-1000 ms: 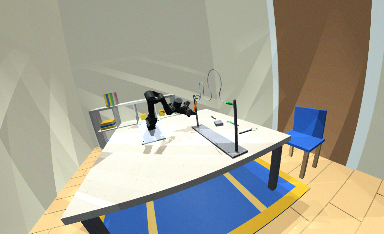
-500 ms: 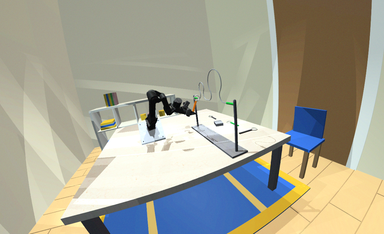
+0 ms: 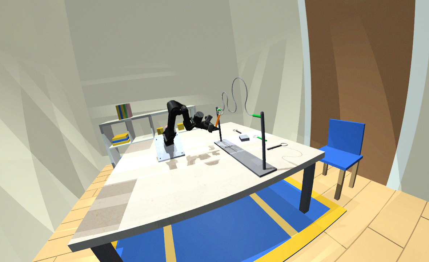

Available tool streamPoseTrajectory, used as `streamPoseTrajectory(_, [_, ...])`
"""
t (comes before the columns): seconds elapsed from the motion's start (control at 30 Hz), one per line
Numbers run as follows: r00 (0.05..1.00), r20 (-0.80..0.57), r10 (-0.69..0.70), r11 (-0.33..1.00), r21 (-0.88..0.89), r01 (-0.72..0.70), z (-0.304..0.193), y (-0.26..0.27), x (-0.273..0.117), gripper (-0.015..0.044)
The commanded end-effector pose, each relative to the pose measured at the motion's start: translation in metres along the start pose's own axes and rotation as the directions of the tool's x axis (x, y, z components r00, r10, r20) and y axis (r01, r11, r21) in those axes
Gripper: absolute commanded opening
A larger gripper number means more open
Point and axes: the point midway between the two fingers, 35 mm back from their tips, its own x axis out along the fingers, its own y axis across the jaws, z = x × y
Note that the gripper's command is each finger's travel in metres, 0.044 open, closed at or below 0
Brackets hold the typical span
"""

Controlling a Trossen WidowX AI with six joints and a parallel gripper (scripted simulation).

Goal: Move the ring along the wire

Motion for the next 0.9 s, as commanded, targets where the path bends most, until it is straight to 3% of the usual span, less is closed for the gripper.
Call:
streamPoseTrajectory(0.0, [1.000, 0.000, 0.008, 1.000, -0.008, -0.008, -0.0019, 0.0025, 0.0001, -0.0150])
streamPoseTrajectory(0.83, [1.000, 0.000, 0.008, 1.000, -0.008, -0.008, -0.0019, 0.0025, 0.0001, -0.0150])
streamPoseTrajectory(0.87, [1.000, -0.002, 0.003, 1.000, -0.002, -0.003, -0.0016, 0.0013, 0.0001, -0.0124])
